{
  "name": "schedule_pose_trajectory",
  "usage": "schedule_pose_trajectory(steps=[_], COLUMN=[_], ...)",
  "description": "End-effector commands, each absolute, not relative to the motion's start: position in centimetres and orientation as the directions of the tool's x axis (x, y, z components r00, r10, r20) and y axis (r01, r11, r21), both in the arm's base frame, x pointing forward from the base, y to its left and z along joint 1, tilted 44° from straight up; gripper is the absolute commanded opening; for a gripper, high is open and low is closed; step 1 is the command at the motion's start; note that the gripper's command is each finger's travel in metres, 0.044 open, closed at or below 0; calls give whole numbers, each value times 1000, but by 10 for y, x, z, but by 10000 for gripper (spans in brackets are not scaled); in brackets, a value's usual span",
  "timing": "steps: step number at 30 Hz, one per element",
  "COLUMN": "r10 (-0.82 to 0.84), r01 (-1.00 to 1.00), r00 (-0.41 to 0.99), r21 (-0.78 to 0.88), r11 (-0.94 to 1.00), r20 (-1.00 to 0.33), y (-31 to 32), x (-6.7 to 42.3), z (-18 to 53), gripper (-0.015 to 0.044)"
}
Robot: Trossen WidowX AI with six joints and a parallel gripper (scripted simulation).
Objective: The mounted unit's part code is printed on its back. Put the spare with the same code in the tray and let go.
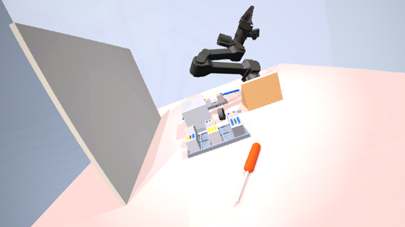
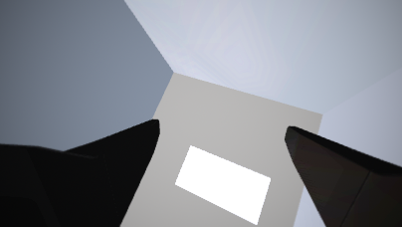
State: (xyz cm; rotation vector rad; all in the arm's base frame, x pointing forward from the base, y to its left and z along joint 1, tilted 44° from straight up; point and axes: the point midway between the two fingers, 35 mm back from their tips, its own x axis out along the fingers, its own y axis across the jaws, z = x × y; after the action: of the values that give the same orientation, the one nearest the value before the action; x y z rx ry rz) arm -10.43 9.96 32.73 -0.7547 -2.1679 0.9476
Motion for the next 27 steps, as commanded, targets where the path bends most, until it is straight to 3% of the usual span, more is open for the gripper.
schedule_pose_trajectory(steps=[1,7,11,20,27], r10=[709,706,630,201,-184], r01=[242,243,265,136,-125], r00=[-626,-629,-702,-926,-947], r21=[-783,-779,-699,-214,226], r11=[574,577,664,967,966], r20=[326,327,332,319,263], y=[100,99,82,-18,-115], x=[-104,-105,-121,-168,-165], z=[327,328,337,367,377], gripper=[426,440,440,440,440])
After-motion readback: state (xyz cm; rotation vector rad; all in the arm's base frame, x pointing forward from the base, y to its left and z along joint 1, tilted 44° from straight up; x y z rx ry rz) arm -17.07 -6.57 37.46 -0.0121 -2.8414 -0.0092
